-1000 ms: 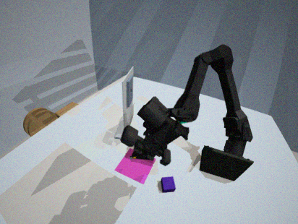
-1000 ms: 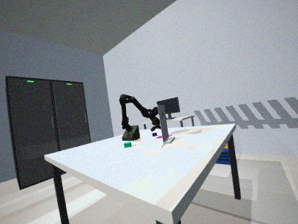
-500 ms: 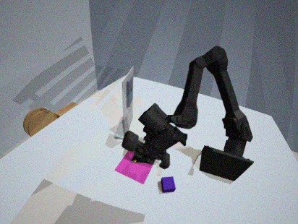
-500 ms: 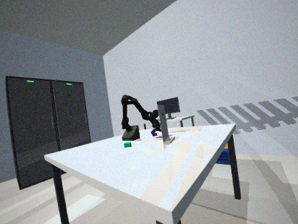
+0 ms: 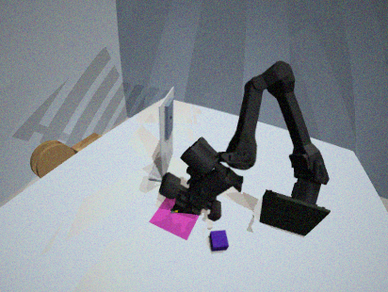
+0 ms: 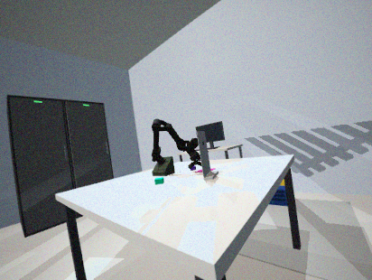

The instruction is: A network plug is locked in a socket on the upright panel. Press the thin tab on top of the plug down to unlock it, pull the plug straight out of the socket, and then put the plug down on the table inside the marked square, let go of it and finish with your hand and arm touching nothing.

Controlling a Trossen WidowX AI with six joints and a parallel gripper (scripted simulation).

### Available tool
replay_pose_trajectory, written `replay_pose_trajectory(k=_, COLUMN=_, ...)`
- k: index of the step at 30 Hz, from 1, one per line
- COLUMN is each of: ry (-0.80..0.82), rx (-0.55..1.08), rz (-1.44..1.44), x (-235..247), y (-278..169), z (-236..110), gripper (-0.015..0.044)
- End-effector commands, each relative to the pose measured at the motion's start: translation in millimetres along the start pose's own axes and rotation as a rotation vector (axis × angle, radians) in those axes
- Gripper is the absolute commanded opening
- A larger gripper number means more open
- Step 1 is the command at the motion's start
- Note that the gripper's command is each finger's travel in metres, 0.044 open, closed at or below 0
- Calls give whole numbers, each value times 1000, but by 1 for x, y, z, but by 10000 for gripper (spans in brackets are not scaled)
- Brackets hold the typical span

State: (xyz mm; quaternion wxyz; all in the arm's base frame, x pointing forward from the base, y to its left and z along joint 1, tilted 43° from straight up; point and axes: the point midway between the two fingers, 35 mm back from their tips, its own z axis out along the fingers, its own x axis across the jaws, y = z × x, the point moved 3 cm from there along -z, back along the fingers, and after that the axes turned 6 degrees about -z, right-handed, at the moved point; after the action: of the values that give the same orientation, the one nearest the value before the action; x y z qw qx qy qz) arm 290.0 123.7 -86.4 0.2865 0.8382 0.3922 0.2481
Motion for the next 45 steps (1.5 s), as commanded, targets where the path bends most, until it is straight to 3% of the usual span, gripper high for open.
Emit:
replay_pose_trajectory(k=1, ry=-3, rx=3, rz=-4, x=-1, y=0, z=2, gripper=0)
replay_pose_trajectory(k=10, ry=0, rx=0, rz=0, x=0, y=1, z=1, gripper=0)
replay_pose_trajectory(k=16, ry=0, rx=0, rz=0, x=0, y=1, z=1, gripper=156)
replay_pose_trajectory(k=45, ry=-3, rx=5, rz=-2, x=2, y=-2, z=-28, gripper=156)
